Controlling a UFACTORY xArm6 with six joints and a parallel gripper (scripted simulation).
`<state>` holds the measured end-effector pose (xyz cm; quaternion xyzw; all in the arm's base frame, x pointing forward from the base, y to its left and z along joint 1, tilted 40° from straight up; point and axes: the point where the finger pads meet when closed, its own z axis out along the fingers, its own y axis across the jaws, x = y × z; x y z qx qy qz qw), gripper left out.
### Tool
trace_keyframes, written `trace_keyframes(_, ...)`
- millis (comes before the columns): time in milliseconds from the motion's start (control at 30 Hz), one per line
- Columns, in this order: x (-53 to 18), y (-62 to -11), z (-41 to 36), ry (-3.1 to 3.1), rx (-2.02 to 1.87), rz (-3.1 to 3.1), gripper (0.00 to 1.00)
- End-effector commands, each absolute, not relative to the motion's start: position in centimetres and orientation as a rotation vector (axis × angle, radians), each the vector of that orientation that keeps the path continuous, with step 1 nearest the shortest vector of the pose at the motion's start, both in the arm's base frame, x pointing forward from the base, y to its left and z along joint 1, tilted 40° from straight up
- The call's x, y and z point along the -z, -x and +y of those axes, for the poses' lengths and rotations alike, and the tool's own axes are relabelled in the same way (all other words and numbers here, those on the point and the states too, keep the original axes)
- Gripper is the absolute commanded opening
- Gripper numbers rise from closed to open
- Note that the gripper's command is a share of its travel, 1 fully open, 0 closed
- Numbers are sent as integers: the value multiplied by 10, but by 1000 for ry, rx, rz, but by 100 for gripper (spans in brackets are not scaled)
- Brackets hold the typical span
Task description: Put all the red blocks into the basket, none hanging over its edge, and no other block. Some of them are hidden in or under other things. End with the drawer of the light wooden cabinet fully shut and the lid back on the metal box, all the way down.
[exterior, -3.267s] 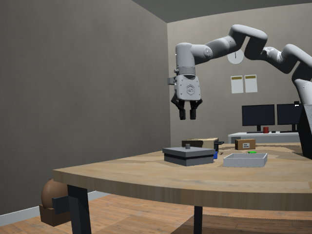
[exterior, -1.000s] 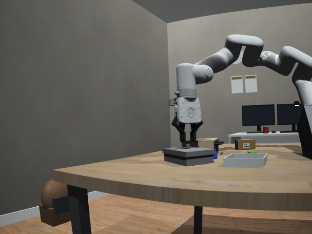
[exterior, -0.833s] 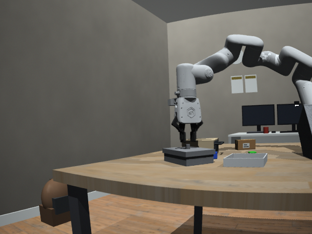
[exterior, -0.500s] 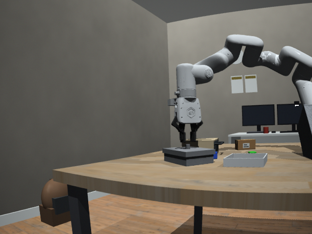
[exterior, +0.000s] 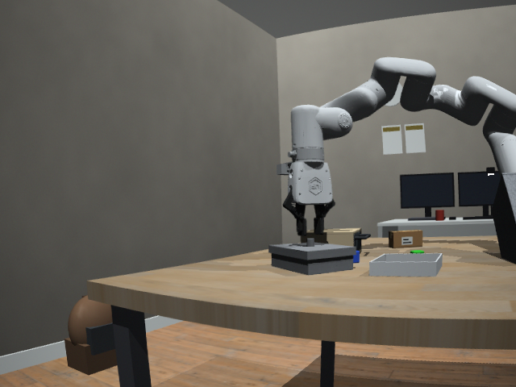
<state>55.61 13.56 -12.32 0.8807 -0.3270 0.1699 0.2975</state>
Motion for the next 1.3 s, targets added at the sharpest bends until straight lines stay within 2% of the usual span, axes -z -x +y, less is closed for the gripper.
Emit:
trace_keyframes(0, 121, -557, 137, -2344, -456, -870, 44)
trace_keyframes(1267, 136, -559, 126, -2344, -456, -870, 44)
